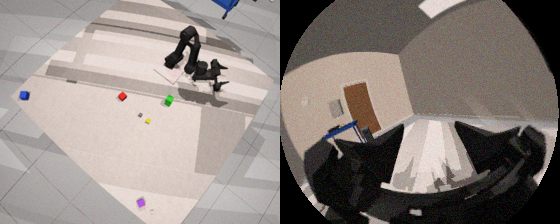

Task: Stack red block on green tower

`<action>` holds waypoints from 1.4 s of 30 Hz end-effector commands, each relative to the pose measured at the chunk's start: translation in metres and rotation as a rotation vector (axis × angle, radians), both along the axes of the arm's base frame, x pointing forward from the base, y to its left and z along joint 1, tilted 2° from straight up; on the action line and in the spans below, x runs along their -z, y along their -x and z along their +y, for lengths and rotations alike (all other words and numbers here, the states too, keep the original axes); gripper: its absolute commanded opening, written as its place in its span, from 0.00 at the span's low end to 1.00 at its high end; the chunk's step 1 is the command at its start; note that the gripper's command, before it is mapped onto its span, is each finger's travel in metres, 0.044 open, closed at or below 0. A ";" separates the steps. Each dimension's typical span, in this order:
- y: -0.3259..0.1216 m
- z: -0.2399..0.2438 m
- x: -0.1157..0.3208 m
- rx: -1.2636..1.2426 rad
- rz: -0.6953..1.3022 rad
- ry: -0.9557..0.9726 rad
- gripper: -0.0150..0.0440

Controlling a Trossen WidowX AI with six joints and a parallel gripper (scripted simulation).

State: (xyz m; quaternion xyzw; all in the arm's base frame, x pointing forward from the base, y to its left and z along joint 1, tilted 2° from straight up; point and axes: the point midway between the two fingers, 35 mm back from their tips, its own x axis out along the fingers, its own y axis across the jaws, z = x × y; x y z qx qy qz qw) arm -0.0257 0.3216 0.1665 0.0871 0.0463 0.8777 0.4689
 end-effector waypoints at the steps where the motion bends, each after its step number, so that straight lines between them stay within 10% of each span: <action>1: -0.002 0.001 0.000 0.006 0.000 0.003 0.98; 20: -0.238 0.047 0.039 0.673 0.078 0.385 1.00; 42: -0.447 -0.132 0.072 1.333 0.338 0.901 1.00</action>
